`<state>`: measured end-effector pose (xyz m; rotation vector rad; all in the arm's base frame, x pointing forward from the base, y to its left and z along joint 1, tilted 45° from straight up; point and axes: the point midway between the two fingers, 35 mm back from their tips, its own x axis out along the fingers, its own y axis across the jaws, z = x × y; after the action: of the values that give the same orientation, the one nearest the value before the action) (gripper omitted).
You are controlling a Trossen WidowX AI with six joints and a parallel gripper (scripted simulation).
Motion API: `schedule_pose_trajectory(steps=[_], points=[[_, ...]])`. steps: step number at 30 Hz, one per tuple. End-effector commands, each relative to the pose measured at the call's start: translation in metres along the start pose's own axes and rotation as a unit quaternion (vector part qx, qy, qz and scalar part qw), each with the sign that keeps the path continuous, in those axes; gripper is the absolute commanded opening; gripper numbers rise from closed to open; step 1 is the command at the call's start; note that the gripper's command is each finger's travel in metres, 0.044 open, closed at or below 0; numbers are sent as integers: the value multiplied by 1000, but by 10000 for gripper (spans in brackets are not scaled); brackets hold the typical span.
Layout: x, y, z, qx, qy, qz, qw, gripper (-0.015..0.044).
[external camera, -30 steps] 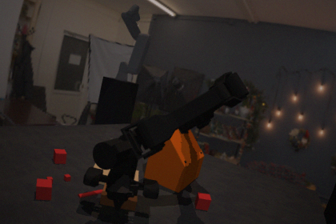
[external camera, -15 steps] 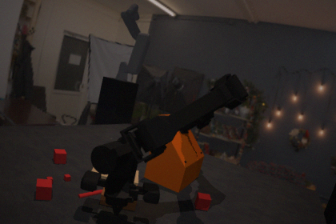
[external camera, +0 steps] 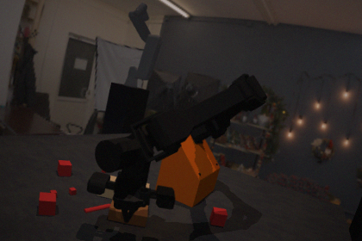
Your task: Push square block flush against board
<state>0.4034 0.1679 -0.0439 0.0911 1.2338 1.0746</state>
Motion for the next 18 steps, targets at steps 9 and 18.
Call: schedule_pose_trajectory(steps=[9,18], points=[[-21,1,-21,-8,-9,-4,1000,0],[34,0,-22,-7,-9,-3,1000,0]])
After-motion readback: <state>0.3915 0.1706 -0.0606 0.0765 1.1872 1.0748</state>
